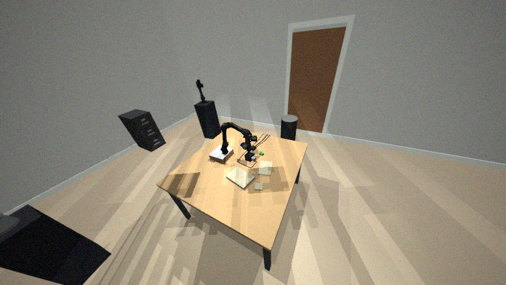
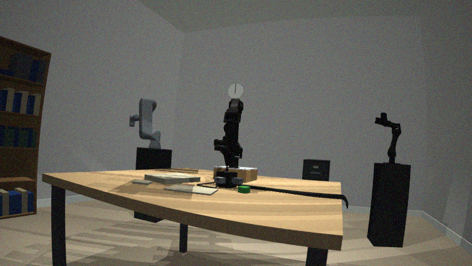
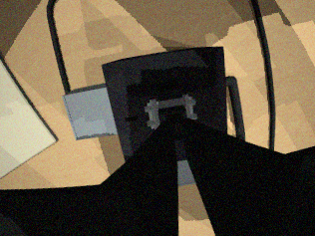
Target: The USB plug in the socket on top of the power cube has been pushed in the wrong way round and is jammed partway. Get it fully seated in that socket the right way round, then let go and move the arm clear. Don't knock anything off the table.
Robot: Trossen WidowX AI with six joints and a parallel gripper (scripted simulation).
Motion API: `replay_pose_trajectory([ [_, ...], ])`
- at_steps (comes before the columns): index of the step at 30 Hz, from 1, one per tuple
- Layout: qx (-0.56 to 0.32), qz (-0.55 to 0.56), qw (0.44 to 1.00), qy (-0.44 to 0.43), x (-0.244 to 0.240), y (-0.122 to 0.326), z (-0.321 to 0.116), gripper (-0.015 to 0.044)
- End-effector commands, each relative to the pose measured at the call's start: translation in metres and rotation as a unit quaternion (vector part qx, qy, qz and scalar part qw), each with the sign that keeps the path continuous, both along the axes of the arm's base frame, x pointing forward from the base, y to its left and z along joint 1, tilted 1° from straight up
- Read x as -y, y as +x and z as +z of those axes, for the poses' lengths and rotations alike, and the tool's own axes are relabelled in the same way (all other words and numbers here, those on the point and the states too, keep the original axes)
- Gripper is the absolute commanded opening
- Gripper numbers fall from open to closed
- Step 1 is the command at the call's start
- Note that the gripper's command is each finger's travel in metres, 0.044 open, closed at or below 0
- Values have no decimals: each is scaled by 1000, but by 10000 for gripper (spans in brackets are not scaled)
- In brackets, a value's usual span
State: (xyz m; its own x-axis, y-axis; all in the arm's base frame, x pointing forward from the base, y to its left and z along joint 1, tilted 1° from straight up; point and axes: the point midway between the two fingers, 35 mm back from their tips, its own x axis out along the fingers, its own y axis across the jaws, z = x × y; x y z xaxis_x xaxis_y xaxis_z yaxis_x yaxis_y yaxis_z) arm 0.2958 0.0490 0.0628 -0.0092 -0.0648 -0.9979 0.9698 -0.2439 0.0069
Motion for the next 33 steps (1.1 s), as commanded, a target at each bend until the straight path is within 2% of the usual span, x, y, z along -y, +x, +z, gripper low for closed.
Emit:
replay_pose_trajectory([
  [1,0,-2,1000,-1,0,0,-1,0],
  [33,0,-2,1000,-1,0,0,-5,0],
])
